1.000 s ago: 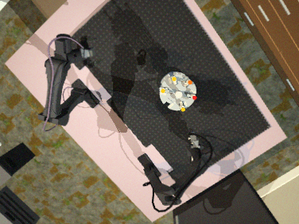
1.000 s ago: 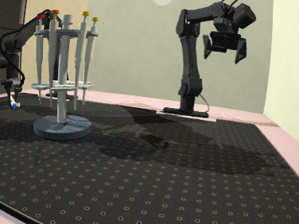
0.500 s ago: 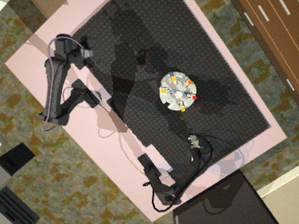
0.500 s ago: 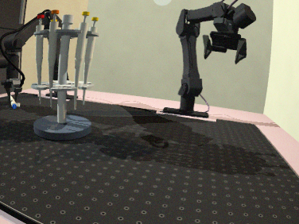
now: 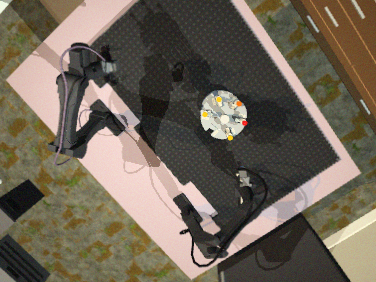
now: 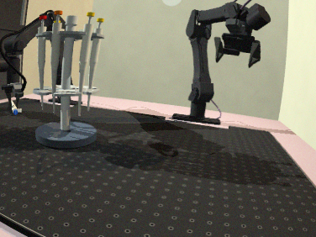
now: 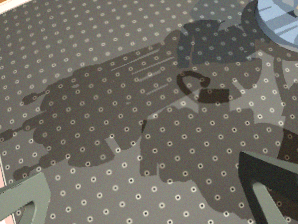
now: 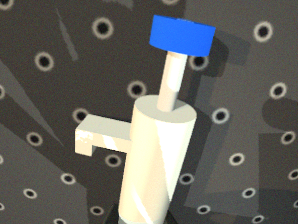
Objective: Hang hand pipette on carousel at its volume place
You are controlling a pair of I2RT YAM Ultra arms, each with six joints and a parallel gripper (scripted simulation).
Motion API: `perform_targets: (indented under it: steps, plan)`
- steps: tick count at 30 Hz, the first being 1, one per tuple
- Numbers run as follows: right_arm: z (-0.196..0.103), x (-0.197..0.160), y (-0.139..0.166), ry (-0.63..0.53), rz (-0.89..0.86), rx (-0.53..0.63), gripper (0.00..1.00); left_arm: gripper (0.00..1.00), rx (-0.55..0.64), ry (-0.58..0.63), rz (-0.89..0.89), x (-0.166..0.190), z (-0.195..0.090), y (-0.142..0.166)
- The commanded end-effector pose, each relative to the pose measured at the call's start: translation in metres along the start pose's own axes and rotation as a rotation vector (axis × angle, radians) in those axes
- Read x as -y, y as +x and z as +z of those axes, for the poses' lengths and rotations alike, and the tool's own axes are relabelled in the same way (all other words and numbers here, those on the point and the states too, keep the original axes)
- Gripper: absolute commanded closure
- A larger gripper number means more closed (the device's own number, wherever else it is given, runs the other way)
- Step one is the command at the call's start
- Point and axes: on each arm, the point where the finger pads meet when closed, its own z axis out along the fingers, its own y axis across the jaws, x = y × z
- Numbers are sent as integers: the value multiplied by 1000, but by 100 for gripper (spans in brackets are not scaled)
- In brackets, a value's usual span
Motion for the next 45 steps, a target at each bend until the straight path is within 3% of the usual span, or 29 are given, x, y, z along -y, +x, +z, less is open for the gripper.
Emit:
perform_targets:
  steps: [1, 45]
  plan:
    - [-28, 6, -9, 42, -9, 37, 88, 0, 29, -8, 16, -3, -4, -7]
    - [-104, 2, -6, 42, -9, 37, 88, 0, 29, -8, 16, -3, -4, -7]
